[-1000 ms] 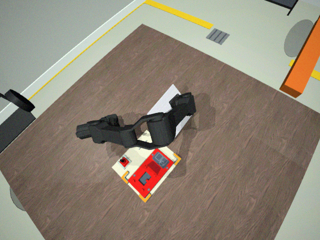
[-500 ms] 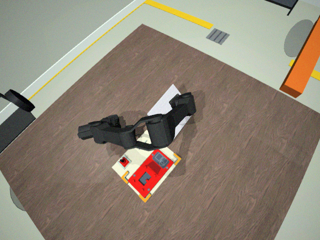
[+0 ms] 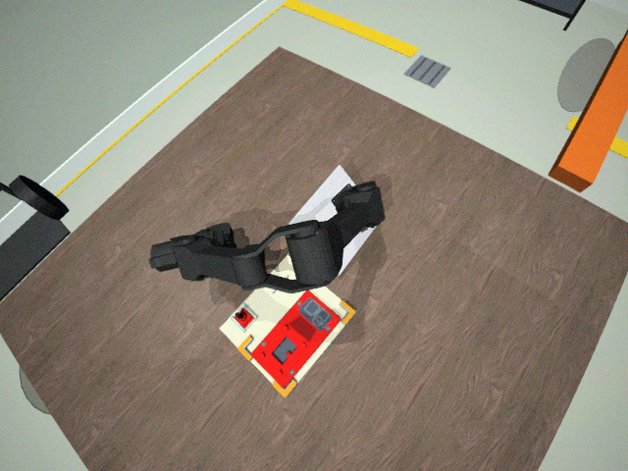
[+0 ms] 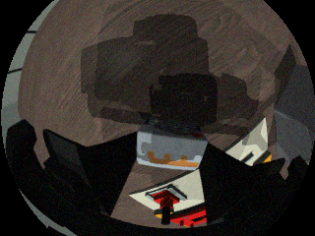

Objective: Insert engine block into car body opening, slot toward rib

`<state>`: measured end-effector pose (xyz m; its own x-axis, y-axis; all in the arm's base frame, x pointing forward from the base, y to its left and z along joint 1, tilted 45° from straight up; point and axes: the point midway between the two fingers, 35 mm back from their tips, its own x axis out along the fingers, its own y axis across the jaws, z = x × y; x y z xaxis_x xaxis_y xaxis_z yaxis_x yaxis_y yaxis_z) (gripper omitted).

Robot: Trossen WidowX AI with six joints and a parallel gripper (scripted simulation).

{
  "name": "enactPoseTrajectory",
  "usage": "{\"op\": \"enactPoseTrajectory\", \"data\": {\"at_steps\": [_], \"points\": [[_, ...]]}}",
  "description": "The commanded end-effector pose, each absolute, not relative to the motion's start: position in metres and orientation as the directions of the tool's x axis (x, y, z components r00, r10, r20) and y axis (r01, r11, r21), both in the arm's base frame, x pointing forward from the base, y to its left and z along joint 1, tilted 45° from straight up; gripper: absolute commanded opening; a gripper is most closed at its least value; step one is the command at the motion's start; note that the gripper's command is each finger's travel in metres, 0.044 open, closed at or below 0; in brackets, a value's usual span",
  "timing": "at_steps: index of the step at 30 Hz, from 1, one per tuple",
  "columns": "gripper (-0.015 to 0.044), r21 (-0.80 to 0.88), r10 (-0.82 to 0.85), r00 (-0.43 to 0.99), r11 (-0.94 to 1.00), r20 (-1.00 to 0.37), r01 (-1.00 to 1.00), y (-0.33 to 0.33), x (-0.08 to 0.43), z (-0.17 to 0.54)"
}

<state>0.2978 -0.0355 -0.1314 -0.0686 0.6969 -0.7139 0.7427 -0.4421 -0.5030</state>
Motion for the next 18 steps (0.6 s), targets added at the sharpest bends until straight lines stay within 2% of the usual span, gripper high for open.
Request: {"op": "enactPoseTrajectory", "data": {"at_steps": [1, 18], "points": [[0.0, -0.485, 0.688, -0.055, -0.45, -0.724, 0.75, -0.049, 0.304, -0.12], [0.0, -0.484, 0.686, -0.056, -0.451, -0.726, 0.75, -0.085, 0.309, -0.081]]}}
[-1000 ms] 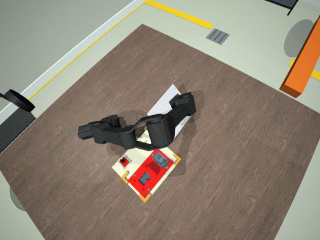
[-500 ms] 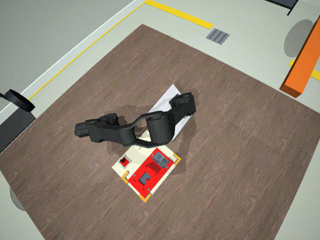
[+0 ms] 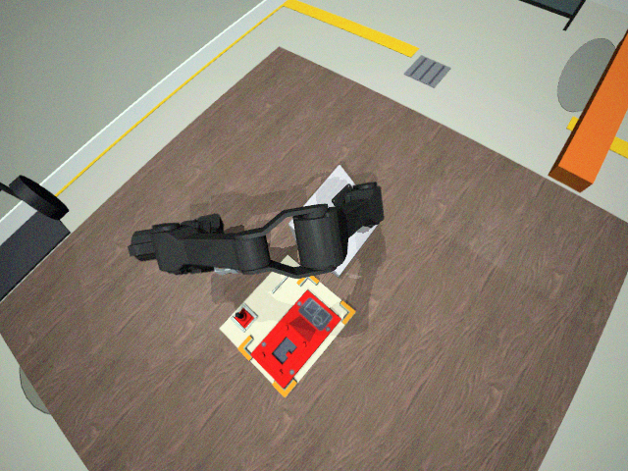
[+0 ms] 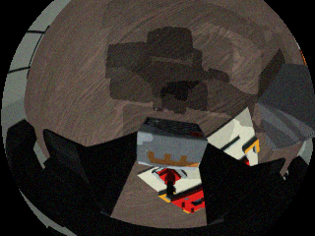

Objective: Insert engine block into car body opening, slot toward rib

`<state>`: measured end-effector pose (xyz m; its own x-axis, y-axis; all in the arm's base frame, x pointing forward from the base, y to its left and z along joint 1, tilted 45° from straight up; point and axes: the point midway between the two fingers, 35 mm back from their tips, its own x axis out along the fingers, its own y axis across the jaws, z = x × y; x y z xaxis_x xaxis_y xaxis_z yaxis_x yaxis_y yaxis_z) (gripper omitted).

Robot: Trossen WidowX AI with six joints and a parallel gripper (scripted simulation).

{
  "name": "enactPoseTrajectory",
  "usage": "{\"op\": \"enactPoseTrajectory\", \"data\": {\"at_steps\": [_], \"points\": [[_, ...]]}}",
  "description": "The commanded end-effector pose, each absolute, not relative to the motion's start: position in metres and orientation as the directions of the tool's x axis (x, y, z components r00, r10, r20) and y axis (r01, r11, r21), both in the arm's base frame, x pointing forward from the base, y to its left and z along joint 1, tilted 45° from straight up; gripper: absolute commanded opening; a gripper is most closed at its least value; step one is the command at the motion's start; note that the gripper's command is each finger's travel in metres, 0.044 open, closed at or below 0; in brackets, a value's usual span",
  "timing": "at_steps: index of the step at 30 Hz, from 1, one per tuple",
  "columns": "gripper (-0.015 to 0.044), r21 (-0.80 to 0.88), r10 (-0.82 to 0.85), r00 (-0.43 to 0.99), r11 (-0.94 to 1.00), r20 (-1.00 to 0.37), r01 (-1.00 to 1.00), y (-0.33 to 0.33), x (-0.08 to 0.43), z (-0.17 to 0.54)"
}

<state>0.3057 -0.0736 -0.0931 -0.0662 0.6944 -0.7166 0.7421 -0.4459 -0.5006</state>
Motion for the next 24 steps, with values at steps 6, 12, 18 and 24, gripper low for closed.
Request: {"op": "enactPoseTrajectory", "data": {"at_steps": [6, 12, 18, 24], "points": [[0.0, -0.484, 0.686, -0.056, -0.451, -0.726, 0.75, -0.097, 0.308, -0.066], [0.0, -0.485, 0.687, -0.057, -0.45, -0.725, 0.75, -0.109, 0.307, -0.05], [0.0, -0.486, 0.687, -0.057, -0.449, -0.724, 0.75, -0.114, 0.306, -0.044], [0.0, -0.485, 0.687, -0.057, -0.449, -0.724, 0.75, -0.109, 0.304, -0.065]]}}
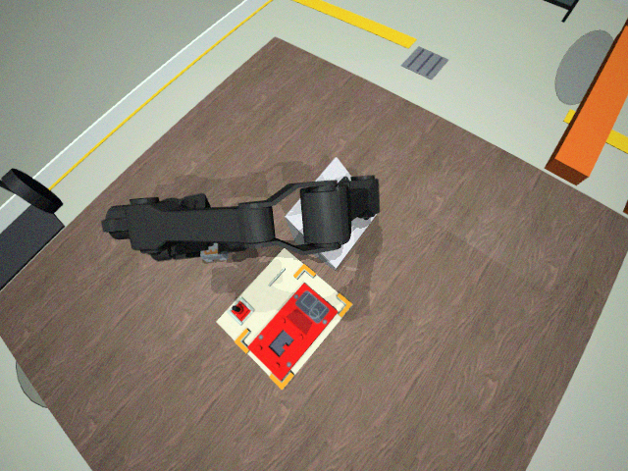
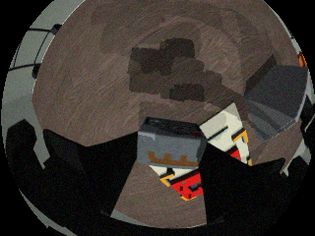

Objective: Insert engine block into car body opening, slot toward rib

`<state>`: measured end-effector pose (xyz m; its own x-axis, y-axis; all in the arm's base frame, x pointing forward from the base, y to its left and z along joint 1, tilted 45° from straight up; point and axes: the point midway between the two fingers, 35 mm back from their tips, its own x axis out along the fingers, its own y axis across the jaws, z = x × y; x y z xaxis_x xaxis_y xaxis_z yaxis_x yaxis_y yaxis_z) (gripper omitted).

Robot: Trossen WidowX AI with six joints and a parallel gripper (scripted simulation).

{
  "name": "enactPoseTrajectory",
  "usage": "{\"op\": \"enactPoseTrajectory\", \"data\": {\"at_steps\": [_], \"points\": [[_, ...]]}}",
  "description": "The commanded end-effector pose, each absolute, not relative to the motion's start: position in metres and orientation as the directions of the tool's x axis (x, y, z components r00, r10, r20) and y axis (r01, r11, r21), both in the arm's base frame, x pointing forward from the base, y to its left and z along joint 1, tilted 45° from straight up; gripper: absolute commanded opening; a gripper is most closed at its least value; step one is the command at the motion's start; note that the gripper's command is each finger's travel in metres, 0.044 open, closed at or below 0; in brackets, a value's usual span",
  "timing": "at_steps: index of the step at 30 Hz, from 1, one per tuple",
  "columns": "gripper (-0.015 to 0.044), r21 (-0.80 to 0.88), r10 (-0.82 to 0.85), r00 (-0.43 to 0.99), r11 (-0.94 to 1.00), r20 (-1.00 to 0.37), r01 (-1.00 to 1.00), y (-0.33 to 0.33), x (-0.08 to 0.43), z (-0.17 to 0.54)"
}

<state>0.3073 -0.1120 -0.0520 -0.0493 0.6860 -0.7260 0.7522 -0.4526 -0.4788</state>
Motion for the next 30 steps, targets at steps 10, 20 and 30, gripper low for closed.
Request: {"op": "enactPoseTrajectory", "data": {"at_steps": [10, 20, 30], "points": [[0.0, -0.485, 0.669, -0.077, -0.449, -0.739, 0.75, -0.109, 0.306, -0.06], [0.0, -0.492, 0.539, -0.215, -0.444, -0.814, 0.749, -0.103, 0.311, -0.058], [0.0, -0.497, 0.274, -0.415, -0.444, -0.868, 0.746, -0.093, 0.317, -0.057]]}}
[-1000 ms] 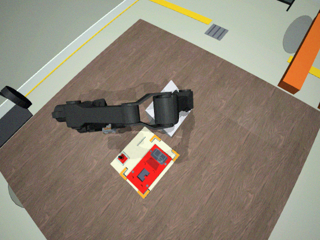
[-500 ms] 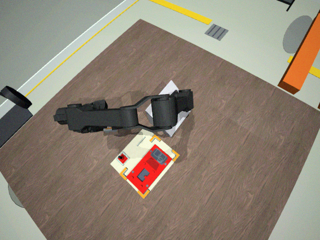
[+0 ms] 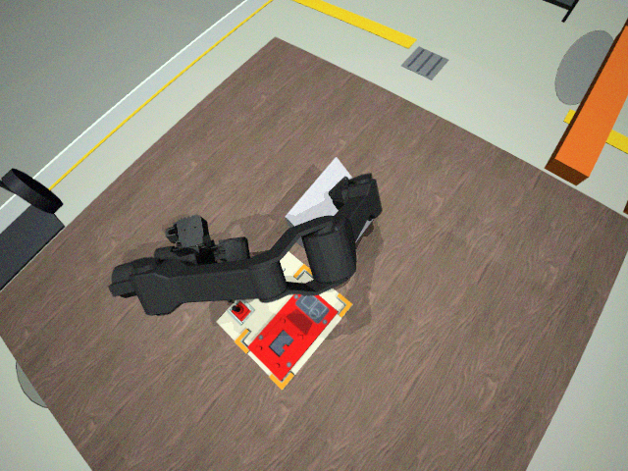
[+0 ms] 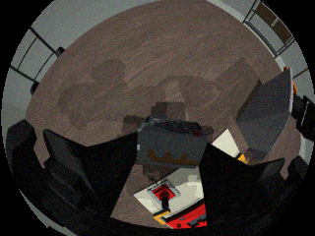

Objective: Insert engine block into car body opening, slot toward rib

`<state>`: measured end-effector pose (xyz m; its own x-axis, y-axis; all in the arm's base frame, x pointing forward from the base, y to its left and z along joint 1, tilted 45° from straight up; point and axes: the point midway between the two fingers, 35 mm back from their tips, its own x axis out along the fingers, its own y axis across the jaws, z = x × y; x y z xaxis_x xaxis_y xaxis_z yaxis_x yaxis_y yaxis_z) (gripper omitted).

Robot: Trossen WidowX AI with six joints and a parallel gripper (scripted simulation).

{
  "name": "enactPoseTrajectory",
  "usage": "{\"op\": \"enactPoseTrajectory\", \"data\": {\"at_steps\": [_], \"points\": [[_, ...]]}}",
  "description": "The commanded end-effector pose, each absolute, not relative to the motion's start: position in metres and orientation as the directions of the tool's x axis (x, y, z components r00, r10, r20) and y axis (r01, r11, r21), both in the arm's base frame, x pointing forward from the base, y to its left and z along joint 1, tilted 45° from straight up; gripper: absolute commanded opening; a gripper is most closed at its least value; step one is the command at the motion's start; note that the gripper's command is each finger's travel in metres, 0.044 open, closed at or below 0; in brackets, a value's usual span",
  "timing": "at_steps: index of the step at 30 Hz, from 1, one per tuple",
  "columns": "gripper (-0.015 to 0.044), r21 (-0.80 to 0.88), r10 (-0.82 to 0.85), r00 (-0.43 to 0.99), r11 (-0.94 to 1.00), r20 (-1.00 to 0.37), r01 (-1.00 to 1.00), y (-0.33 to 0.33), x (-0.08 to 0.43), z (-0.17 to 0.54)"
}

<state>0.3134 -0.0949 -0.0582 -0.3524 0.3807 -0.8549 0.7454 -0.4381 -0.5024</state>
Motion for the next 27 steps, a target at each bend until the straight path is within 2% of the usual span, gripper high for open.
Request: {"op": "enactPoseTrajectory", "data": {"at_steps": [1, 5, 15, 22, 27], "points": [[0.0, -0.496, 0.244, -0.432, -0.444, -0.868, 0.746, -0.092, 0.318, -0.057], [0.0, -0.487, 0.141, -0.479, -0.445, -0.867, 0.751, -0.089, 0.321, -0.055], [0.0, -0.487, 0.132, -0.483, -0.445, -0.866, 0.751, -0.088, 0.321, -0.055], [0.0, -0.488, 0.018, -0.537, -0.444, -0.844, 0.752, -0.075, 0.322, -0.062], [0.0, -0.487, 0.013, -0.539, -0.444, -0.842, 0.752, -0.069, 0.322, -0.069]]}}
